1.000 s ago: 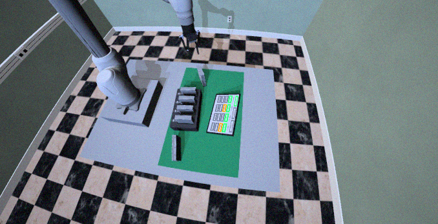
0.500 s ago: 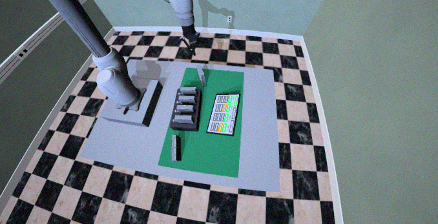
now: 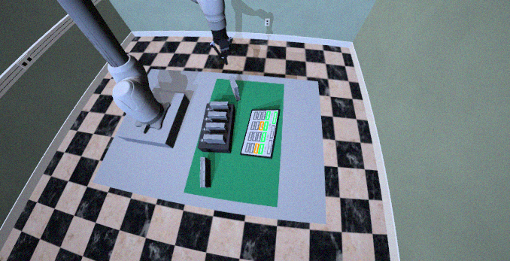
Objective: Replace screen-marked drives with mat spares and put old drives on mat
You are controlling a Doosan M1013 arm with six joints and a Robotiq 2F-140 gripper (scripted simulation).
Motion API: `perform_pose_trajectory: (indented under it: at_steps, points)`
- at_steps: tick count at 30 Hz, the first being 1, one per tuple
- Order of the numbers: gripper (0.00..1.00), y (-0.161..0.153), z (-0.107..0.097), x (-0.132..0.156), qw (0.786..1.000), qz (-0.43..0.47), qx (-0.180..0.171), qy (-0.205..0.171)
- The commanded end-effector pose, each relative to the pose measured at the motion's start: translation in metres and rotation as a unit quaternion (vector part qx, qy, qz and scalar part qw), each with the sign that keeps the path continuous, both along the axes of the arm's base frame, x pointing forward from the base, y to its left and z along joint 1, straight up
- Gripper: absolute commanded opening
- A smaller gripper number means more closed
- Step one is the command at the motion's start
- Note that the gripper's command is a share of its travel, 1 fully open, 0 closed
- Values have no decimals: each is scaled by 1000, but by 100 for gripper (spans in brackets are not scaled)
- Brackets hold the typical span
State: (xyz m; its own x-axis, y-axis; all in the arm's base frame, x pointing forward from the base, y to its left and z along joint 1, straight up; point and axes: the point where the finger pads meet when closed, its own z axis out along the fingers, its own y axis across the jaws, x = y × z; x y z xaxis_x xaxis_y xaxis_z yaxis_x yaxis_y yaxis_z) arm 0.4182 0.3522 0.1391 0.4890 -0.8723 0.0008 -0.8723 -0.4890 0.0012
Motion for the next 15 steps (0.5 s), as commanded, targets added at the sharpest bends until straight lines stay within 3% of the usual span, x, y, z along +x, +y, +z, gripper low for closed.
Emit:
perform_pose_trajectory:
  at_steps: [1, 15]
  points:
    - [10, 0, 1, 0, 1000, 0, 0, 0]
    - [10, -9, 1, 4, 1000, 10, 0, 0]
